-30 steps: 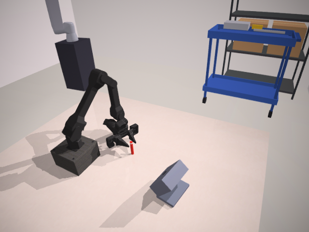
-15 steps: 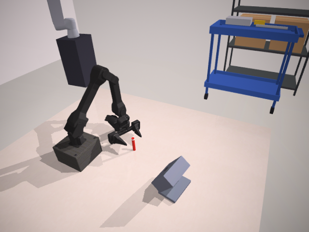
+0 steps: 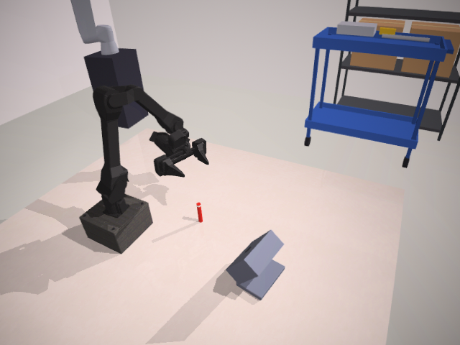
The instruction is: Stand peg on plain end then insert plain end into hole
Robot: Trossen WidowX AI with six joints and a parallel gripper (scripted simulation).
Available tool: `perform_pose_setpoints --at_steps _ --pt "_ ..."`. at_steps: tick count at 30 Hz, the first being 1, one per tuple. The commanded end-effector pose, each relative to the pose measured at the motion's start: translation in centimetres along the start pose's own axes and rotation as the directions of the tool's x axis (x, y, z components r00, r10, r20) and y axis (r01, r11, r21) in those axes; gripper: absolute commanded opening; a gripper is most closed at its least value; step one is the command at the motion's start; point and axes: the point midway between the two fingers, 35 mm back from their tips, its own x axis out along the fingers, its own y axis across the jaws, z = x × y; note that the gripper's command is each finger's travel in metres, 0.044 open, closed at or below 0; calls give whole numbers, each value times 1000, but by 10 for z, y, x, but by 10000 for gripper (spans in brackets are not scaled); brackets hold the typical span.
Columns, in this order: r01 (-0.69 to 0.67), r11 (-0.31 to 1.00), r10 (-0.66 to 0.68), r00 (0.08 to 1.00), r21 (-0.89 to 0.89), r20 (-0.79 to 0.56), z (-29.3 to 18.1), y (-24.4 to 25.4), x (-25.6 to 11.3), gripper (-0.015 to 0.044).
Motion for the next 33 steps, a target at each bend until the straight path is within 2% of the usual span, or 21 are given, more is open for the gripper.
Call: perform_pose_setpoints --at_steps 1,8,15,24,33 --pt "5 1000 -5 1000 -14 -2 7 -3 0 440" --pt "150 986 -159 978 -75 -137 -7 -19 13 440" --pt "262 953 -297 904 -153 -306 -24 -34 22 440" --pt "313 918 -396 746 -243 -535 -46 -45 27 440" --pt "271 922 -383 548 -275 -744 -63 -43 29 440"
